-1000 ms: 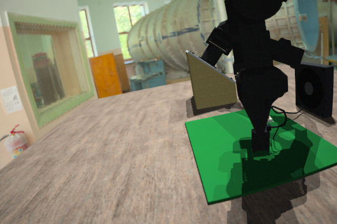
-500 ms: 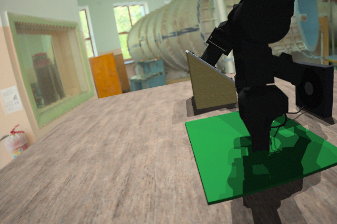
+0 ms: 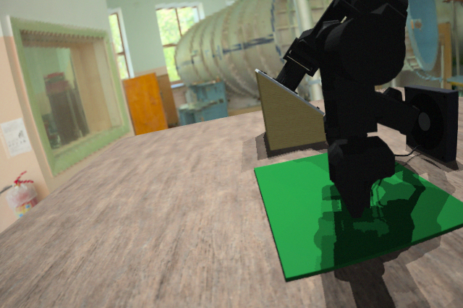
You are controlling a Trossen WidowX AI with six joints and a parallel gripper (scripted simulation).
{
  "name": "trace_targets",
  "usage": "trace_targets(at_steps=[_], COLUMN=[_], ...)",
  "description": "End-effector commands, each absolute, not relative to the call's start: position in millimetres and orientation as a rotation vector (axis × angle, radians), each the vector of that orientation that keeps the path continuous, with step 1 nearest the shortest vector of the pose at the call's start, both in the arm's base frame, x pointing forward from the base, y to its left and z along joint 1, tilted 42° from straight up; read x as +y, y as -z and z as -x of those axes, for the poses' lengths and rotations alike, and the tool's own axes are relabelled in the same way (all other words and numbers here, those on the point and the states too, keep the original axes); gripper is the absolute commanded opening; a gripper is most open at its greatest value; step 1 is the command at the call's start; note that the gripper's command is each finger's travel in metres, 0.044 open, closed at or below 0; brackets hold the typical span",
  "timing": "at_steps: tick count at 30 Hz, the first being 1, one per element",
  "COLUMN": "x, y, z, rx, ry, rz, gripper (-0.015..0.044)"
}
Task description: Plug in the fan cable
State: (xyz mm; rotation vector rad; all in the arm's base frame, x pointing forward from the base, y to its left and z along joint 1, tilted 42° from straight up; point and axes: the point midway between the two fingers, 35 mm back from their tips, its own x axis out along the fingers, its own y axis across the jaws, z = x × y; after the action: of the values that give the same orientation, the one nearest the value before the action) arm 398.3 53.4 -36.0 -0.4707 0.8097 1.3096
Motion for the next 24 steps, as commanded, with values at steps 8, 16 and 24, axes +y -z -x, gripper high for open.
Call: trace_targets(at_steps=[8,16,24], x=[53.2,53.2,19.7], y=[35.6,35.6,-1.3], z=[-398.6,-398.6,-396.1], rx=[0.809,0.809,0.814], ry=[-1.309,-1.309,-1.308], rz=[0.471,0.471,0.463], gripper=[0.0177,0.0007,0.0])
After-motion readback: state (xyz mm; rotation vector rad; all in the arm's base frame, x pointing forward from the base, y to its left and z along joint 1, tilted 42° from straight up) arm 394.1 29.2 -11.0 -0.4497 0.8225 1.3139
